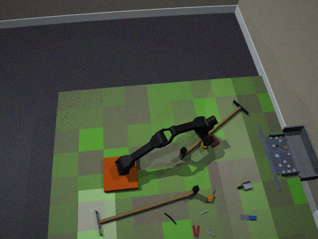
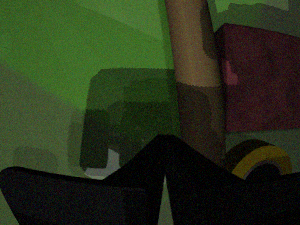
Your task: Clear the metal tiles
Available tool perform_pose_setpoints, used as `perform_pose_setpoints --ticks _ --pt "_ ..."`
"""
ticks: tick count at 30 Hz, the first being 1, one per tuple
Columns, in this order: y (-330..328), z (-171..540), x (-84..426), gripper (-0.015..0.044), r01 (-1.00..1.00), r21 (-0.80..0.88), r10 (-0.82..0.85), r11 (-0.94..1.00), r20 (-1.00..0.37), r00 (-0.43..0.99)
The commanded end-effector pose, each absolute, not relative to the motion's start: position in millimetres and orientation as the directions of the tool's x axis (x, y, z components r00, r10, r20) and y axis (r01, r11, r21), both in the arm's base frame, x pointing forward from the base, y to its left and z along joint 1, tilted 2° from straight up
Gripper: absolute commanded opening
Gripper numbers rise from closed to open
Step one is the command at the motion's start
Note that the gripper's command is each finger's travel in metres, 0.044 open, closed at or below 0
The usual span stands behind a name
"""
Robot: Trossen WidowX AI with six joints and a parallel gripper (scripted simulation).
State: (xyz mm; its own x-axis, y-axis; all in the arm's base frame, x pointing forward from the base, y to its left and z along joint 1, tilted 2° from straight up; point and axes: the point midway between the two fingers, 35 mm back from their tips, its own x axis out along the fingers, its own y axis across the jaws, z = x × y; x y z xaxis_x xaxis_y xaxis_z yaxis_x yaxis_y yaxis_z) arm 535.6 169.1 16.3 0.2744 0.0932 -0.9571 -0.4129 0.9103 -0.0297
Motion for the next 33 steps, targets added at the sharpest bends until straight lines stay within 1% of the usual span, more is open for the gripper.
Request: perform_pose_setpoints --ticks 1,25,33 --pt "158.3 16.5 542.2 0.0 -0.404 -0.038 0.087 0.914 -0.954 0.286" --pt "139.7 16.4 554.5 0.0 -0.403 -0.046 0.087 0.914 -0.948 0.306" --pt "148.4 26.9 550.1 0.0 -0.412 -0.039 0.098 0.911 -0.947 0.307"
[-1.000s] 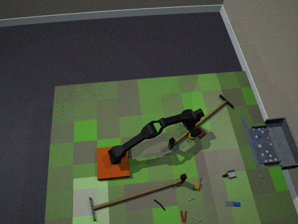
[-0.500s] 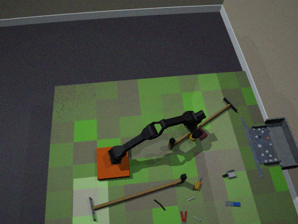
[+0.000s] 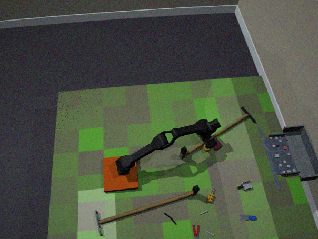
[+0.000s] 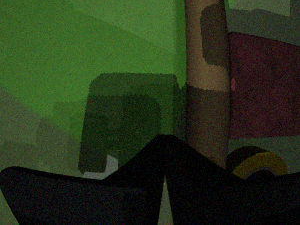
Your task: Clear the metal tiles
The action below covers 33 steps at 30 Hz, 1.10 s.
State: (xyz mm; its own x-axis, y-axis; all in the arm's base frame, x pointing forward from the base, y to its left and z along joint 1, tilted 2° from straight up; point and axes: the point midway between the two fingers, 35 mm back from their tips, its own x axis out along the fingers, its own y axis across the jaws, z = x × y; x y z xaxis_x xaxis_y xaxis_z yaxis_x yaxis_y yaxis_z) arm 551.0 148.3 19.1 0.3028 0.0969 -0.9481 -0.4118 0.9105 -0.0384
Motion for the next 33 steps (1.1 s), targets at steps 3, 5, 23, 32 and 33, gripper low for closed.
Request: perform_pose_setpoints --ticks 3,5,23,32,33 --pt "148.4 38.6 549.2 0.0 -0.411 -0.041 0.101 0.911 -0.943 0.317" --pt "148.4 46.4 548.5 0.0 -0.411 -0.042 0.102 0.911 -0.941 0.323" --pt "138.0 81.1 532.7 0.0 -0.235 0.016 0.09 0.972 -0.947 0.309" --pt "126.2 88.7 517.5 0.0 -0.008 0.069 0.069 0.998 -0.962 0.263" --pt "124.9 89.5 515.7 0.0 0.017 0.074 0.067 0.997 -0.964 0.258"
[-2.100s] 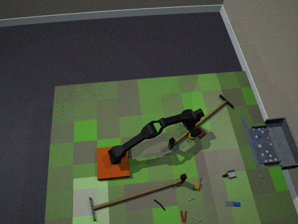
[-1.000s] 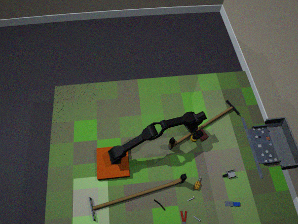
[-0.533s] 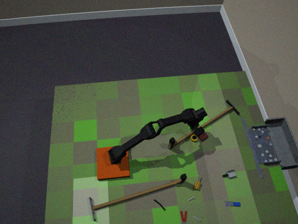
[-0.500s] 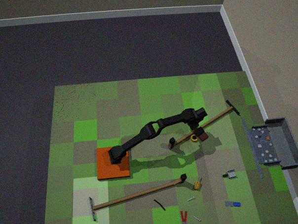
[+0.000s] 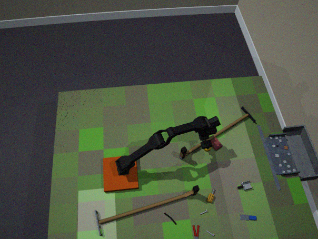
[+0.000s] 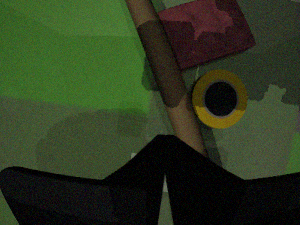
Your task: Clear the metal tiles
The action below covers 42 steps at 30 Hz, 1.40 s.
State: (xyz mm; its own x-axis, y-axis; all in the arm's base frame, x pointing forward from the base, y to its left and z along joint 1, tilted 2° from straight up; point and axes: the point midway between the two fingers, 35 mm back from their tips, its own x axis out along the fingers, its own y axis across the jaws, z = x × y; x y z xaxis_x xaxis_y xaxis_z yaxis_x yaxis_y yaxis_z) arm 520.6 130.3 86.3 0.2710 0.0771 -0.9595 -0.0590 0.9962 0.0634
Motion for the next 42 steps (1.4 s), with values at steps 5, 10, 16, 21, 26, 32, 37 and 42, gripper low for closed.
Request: perform_pose_setpoints --ticks 5,10,16,21,26,32,37,42 --pt "118.5 93.9 506.9 0.0 0.146 0.091 0.055 0.985 -0.971 0.231" --pt "112.2 98.3 497.9 0.0 0.274 0.101 0.044 0.956 -0.978 0.204" --pt "104.8 103.7 486.8 0.0 0.422 0.102 0.032 0.901 -0.985 0.172" --pt "98.7 108.3 477.4 0.0 0.537 0.096 0.021 0.838 -0.989 0.144" --pt "92.8 113.1 467.7 0.0 0.644 0.084 0.012 0.761 -0.993 0.117" --pt "85.8 118.9 456.0 0.0 0.757 0.063 0.0 0.651 -0.997 0.083" --pt "80.1 123.8 446.0 0.0 0.836 0.041 -0.009 0.547 -0.998 0.055" --pt "74.7 128.6 436.2 0.0 0.899 0.017 -0.017 0.438 -0.999 0.027"
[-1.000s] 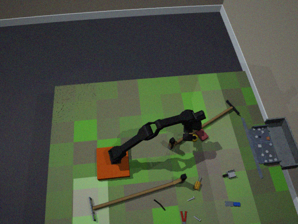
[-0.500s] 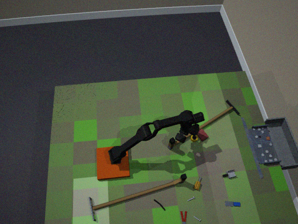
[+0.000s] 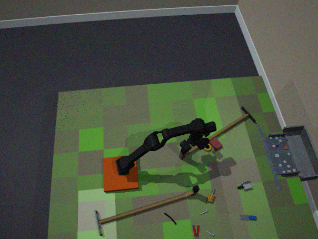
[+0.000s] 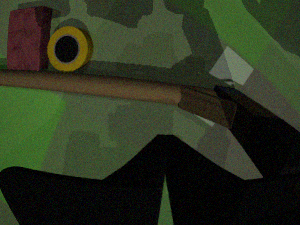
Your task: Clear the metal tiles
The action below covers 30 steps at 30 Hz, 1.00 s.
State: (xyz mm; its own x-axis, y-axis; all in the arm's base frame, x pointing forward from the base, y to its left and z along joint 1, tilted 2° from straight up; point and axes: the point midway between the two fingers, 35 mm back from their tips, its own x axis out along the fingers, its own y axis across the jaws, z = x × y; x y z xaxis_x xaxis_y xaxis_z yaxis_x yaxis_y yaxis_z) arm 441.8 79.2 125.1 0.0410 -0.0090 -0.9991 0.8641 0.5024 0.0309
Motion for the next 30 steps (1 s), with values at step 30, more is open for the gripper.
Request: perform_pose_setpoints --ticks 30 --pt "73.4 92.1 436.5 0.0 0.906 0.014 -0.018 0.423 -1.0 0.024"
